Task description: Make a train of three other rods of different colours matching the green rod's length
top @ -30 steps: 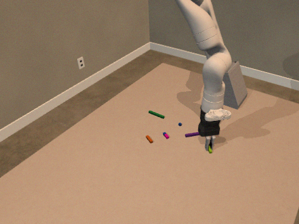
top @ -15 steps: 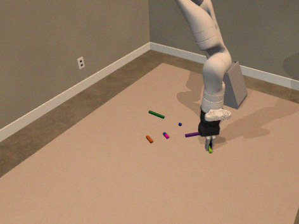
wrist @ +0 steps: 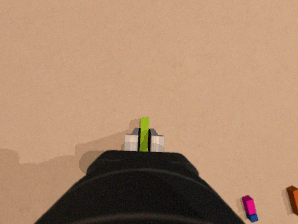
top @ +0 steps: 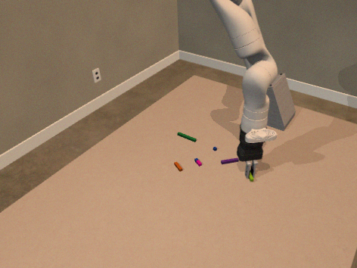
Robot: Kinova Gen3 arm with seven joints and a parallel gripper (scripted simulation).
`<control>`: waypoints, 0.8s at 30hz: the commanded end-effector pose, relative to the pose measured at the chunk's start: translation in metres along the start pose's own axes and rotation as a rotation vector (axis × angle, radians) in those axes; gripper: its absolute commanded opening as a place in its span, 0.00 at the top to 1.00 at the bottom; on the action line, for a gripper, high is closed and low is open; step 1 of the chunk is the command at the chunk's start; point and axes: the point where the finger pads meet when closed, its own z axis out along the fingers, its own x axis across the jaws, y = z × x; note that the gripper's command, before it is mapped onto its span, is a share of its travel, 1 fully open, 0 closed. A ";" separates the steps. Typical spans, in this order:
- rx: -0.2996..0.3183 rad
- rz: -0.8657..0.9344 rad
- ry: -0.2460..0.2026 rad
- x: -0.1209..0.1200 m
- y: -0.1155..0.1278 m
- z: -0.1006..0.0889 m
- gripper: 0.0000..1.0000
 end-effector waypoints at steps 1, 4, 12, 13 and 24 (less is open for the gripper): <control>0.012 0.003 0.001 0.002 -0.004 -0.015 0.76; 0.012 0.003 0.001 0.002 -0.004 -0.028 0.76; 0.012 0.003 0.001 0.002 -0.003 -0.079 0.76; 0.012 0.003 0.001 0.002 -0.003 -0.084 0.76; 0.012 0.003 0.001 0.002 -0.003 -0.095 0.76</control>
